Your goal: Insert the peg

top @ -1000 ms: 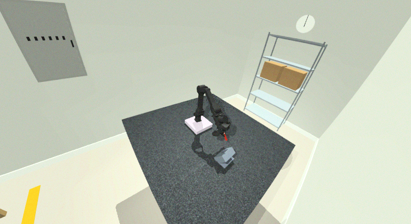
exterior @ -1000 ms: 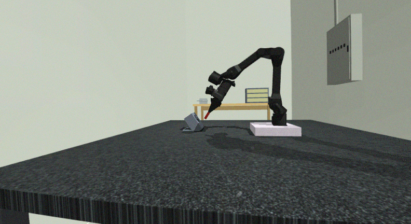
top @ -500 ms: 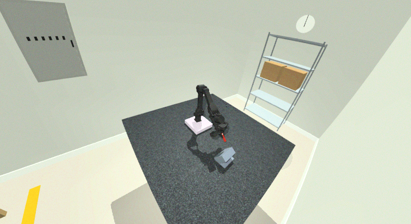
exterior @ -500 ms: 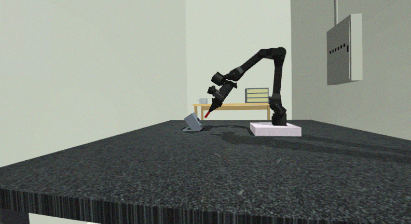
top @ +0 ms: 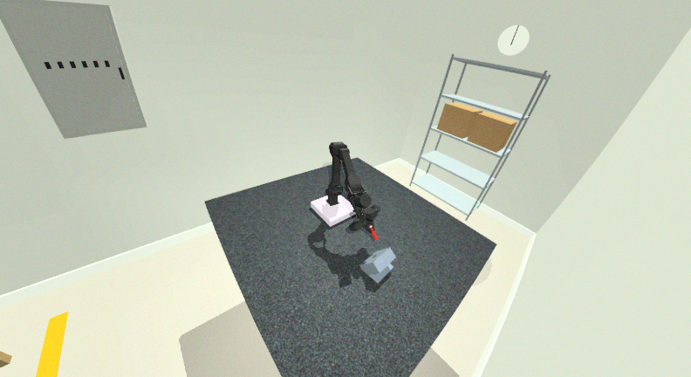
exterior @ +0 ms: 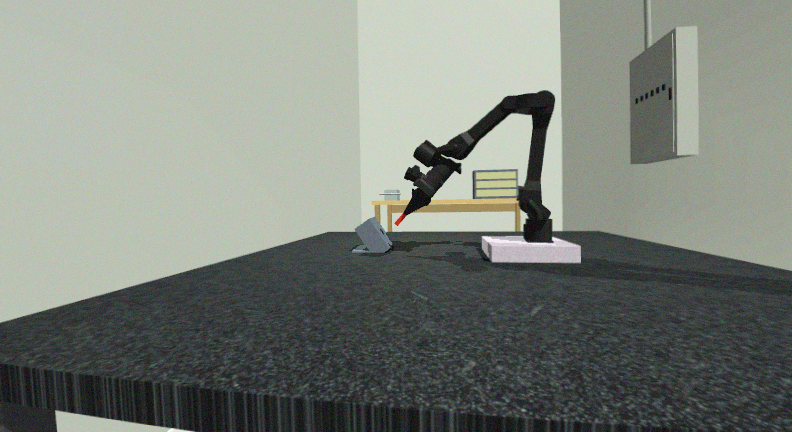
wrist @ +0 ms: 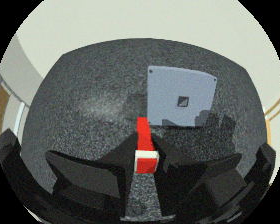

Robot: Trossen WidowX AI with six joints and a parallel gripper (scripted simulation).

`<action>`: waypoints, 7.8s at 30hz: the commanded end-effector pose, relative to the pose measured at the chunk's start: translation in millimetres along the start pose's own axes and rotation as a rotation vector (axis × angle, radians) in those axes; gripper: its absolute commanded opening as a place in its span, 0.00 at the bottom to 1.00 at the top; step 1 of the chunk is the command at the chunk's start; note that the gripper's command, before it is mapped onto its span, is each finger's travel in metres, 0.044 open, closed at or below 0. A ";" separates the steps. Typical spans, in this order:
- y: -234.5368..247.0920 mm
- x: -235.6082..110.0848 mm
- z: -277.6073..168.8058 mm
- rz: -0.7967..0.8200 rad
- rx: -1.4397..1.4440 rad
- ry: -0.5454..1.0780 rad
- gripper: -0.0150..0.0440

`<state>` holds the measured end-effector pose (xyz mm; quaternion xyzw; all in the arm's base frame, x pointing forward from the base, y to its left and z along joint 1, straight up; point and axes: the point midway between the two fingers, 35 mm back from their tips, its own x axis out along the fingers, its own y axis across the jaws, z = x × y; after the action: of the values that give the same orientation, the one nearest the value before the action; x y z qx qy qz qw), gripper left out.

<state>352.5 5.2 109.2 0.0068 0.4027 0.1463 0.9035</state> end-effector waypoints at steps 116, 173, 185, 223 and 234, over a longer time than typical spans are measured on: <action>-63.7 37.0 2.1 -0.124 -0.093 -0.254 0.25; -69.5 61.6 10.6 -0.124 -0.093 -0.256 0.25; -70.3 68.4 12.6 -0.124 -0.093 -0.257 0.25; -69.5 62.5 12.1 -0.119 -0.097 -0.256 1.00; -69.5 49.8 10.6 -0.121 -0.096 -0.255 1.00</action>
<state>413.5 -46.7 70.1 -0.0421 0.2756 0.1056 0.9545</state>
